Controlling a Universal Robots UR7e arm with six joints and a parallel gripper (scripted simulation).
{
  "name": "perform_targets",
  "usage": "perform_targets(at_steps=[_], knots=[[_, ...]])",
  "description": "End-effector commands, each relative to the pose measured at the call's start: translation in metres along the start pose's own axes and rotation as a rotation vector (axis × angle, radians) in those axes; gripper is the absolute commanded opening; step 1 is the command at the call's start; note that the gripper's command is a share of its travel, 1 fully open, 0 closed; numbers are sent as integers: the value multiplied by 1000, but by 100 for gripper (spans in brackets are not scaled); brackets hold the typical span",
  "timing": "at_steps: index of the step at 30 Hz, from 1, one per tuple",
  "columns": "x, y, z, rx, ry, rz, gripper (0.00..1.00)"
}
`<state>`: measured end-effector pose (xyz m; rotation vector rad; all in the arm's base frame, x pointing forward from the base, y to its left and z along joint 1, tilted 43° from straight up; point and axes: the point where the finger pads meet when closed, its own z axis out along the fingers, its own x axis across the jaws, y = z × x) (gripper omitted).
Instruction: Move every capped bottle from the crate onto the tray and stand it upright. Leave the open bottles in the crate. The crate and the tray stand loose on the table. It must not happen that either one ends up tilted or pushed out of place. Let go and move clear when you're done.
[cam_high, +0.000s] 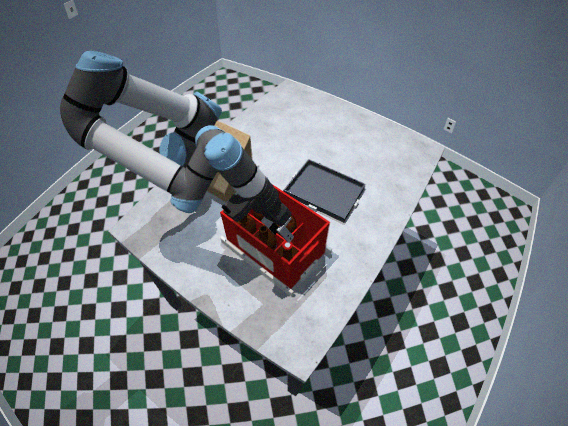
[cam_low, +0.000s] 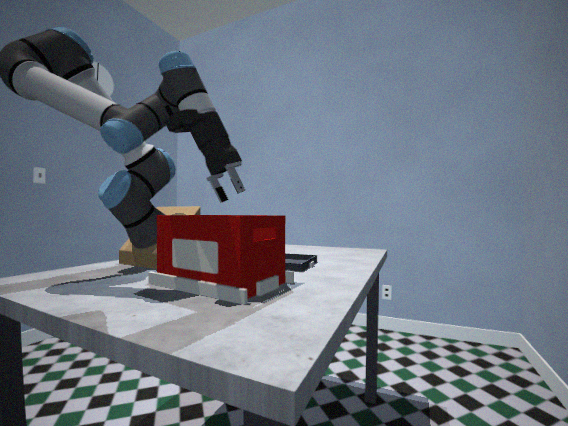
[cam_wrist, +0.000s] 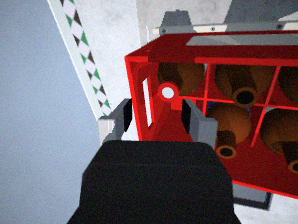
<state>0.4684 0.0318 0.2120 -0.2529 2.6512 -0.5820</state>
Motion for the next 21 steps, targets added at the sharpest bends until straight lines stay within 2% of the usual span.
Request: perform_targets(at_steps=[1,9,11,12,21], knots=[[12,9,-1,38,43,-3,100],[33,25,-2,104,120,-11,100],[33,25,-2,104,120,-11,100],[27,20,-2,86,95,-12,100],[55,29,-9,160,182,-19,100]])
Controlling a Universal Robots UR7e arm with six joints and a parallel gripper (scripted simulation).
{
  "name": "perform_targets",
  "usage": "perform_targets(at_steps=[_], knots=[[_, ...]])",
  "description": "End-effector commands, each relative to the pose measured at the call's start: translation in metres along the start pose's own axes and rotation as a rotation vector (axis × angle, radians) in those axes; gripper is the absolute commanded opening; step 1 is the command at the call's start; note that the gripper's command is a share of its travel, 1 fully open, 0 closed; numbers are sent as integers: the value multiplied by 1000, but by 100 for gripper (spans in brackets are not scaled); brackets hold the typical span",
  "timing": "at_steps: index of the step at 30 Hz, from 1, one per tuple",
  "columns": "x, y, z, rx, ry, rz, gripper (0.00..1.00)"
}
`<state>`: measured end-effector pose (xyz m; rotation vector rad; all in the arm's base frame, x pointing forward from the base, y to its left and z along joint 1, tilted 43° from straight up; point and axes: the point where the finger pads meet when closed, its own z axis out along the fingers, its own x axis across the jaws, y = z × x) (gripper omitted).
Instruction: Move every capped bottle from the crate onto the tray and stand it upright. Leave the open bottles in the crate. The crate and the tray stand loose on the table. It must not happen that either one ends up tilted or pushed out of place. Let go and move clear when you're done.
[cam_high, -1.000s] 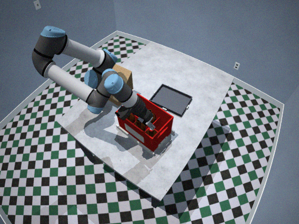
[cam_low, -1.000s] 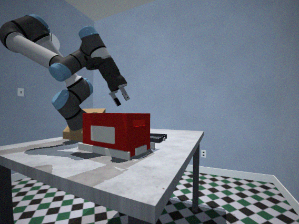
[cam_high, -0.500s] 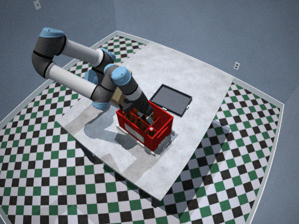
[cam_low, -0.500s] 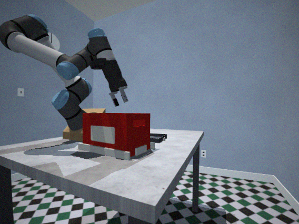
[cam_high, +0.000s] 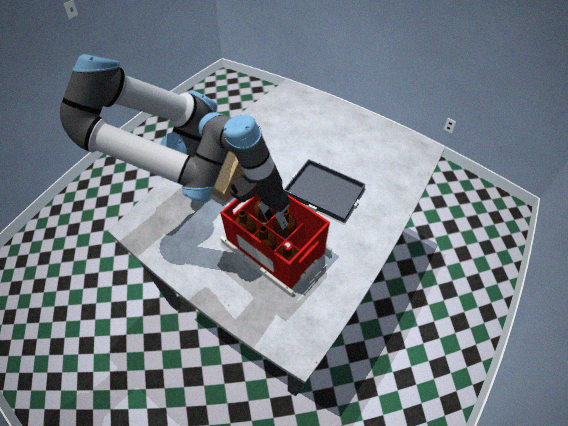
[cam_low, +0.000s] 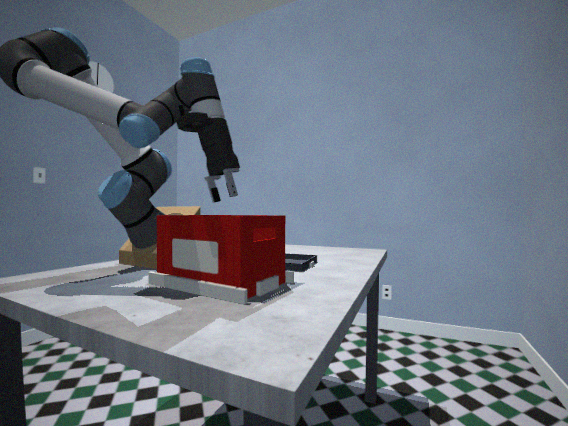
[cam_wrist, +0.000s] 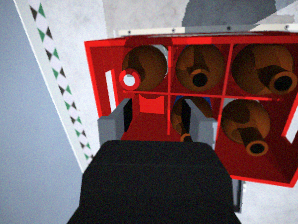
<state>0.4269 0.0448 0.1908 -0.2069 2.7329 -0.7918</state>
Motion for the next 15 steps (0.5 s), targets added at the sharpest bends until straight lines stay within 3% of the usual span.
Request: perform_targets(at_steps=[1,5,7,8,15], knots=[[17,6,-3,45,55,-3,100],[30,10,-4,78,94,-6,100],[30,10,-4,78,94,-6,100],[20,7,-3,60,67,-7,100],[28,9,-5,116,137,-11,100]])
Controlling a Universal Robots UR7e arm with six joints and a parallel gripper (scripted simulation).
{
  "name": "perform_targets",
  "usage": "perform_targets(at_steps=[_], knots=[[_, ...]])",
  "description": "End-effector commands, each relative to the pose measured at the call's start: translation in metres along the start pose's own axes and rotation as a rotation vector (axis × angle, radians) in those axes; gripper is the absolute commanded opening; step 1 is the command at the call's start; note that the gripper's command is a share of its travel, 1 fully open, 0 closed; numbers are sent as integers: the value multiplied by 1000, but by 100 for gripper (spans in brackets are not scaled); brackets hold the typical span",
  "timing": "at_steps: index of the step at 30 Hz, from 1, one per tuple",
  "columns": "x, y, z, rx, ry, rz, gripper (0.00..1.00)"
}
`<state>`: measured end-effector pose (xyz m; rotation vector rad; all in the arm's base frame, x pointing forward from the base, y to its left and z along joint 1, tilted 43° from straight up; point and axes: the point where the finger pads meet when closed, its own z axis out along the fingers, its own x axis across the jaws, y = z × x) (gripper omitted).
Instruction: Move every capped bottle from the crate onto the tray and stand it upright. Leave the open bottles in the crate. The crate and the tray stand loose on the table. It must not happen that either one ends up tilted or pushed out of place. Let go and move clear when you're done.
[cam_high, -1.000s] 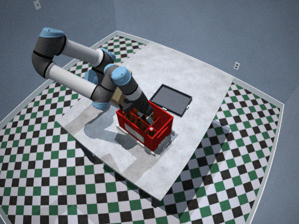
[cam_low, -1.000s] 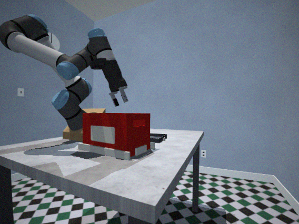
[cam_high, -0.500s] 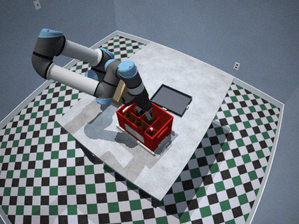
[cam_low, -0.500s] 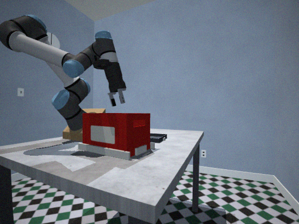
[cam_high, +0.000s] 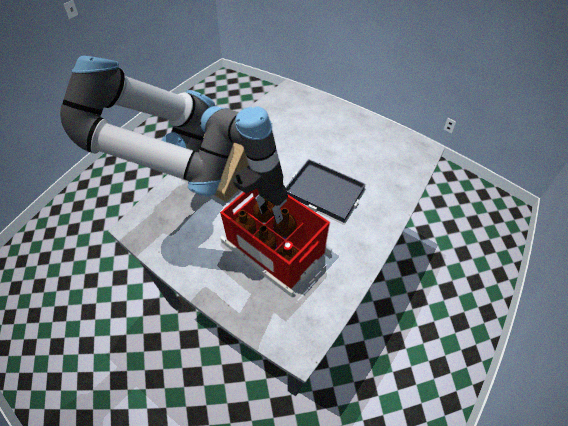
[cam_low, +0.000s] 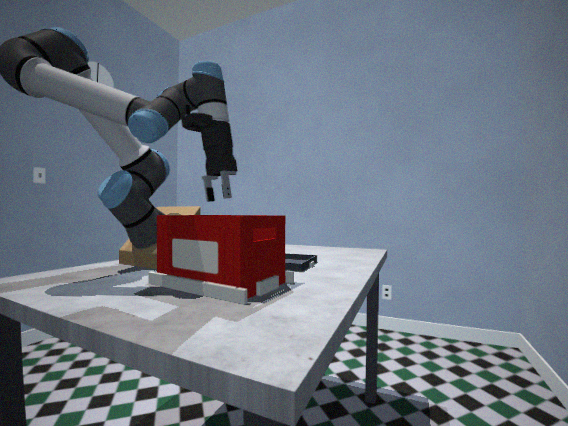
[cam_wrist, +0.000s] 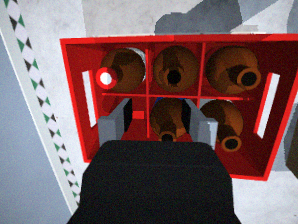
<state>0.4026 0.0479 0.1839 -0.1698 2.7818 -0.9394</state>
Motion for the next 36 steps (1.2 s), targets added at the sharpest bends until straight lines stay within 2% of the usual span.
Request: perform_targets(at_steps=[1,7,9,10,24,36], knots=[[5,2,-1,41,52,-2,100],[11,4,-2,89,111,-6,100],[11,4,-2,89,111,-6,100],[8,3,-2,65,77,-7,100],[12,4,-3,93,117,-6,100],[11,4,-2,87,108,-7,100]])
